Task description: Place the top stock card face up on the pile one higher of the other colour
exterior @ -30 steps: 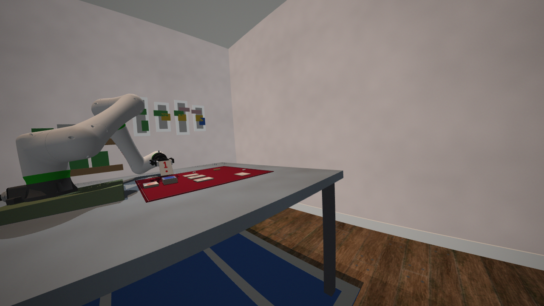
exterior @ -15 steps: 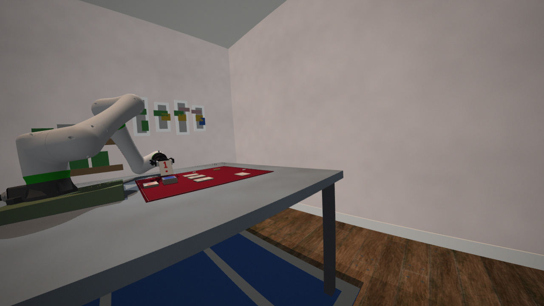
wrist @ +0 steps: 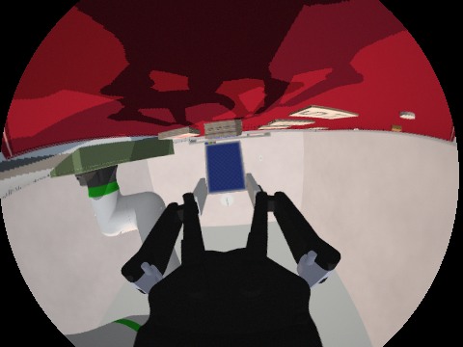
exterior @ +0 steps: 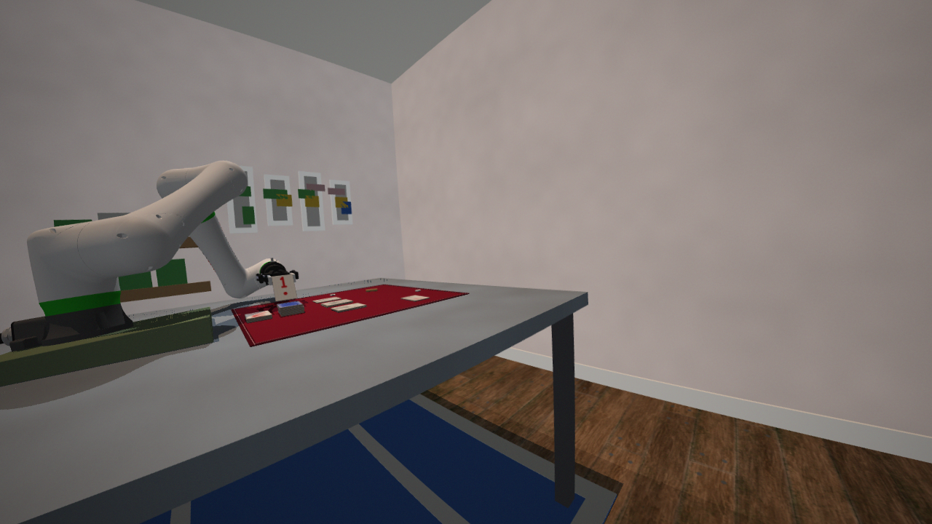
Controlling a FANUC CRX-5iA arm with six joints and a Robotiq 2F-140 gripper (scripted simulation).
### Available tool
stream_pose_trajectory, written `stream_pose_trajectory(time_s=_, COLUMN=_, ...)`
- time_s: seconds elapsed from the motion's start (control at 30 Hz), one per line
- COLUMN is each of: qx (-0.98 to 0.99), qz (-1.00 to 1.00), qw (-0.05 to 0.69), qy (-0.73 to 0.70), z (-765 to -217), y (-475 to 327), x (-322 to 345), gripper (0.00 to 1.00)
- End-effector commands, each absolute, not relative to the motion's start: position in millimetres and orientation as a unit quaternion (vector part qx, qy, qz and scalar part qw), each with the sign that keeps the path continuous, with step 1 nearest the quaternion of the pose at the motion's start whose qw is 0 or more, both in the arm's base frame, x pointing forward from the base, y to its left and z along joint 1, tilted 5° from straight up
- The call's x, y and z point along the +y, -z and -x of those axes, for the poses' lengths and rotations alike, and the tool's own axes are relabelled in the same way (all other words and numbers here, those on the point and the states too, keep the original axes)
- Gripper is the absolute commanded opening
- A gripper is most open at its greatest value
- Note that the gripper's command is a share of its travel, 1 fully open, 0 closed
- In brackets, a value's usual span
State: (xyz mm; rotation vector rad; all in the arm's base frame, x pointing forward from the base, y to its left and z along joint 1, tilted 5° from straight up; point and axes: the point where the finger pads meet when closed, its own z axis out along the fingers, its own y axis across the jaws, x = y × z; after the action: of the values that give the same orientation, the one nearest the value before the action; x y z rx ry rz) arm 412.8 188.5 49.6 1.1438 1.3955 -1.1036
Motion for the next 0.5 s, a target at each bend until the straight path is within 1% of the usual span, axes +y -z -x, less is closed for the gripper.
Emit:
stream_pose_trajectory(time_s=0.0, qx=0.575, qz=-0.471, qw=0.491, qy=0.454, z=-413, y=-49, x=188, gripper=0.42)
stream_pose_trajectory(time_s=0.47, qx=0.575, qz=-0.471, qw=0.491, qy=0.454, z=-412, y=-39, x=187, gripper=0.42)
